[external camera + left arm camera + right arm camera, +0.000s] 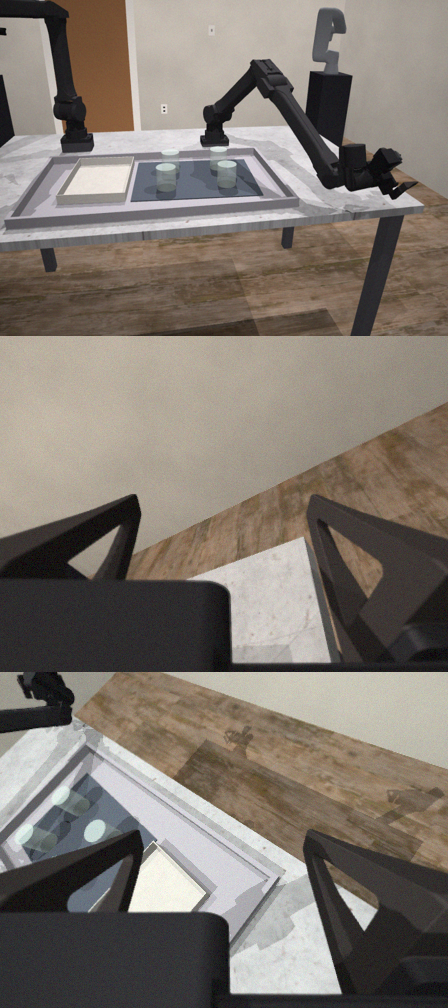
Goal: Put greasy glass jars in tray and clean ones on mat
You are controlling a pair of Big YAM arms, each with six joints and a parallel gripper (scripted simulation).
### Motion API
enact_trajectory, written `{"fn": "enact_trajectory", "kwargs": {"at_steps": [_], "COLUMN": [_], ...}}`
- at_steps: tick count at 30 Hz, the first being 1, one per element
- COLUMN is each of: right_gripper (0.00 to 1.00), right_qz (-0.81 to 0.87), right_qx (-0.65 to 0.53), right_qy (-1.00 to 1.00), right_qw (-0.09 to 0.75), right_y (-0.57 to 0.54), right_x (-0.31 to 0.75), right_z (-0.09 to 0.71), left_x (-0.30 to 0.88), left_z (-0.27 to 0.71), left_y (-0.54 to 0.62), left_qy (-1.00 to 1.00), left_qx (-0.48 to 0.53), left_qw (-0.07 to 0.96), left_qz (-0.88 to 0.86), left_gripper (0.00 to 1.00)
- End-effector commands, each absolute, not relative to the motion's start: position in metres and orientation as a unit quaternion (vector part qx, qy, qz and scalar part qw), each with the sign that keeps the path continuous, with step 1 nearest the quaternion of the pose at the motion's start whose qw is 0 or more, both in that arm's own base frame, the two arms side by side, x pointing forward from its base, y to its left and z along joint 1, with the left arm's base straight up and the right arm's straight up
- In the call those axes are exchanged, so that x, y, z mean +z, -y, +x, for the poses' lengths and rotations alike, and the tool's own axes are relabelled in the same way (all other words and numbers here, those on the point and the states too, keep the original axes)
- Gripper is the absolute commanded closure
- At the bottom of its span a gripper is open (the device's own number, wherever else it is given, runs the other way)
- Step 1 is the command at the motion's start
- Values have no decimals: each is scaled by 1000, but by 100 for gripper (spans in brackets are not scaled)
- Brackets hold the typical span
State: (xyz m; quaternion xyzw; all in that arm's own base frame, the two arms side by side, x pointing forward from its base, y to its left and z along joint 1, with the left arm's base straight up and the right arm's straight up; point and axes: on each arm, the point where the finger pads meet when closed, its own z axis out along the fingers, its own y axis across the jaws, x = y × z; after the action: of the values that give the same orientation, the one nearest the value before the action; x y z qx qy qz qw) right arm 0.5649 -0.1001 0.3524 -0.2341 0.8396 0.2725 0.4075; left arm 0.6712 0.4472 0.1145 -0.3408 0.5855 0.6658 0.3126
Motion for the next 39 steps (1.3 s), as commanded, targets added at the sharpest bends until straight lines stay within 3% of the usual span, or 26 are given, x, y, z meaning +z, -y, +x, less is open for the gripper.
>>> {"fn": "enact_trajectory", "kwargs": {"at_steps": [1, 18, 39], "right_gripper": [0, 0, 0], "right_qz": [-238, -238, -242], "right_qx": [268, 268, 240], "right_qy": [-837, -837, -857], "right_qw": [413, 413, 387], "right_y": [100, 100, -24], "right_x": [360, 360, 292], "right_z": [565, 565, 497], "left_x": [125, 125, 235], "left_z": [673, 673, 688], "left_y": [-448, -448, -318], "left_qy": [-580, -580, -682], "left_qx": [665, 665, 559], "left_qw": [320, 320, 426], "left_qz": [-346, -346, -202], "left_gripper": [0, 0, 0]}}
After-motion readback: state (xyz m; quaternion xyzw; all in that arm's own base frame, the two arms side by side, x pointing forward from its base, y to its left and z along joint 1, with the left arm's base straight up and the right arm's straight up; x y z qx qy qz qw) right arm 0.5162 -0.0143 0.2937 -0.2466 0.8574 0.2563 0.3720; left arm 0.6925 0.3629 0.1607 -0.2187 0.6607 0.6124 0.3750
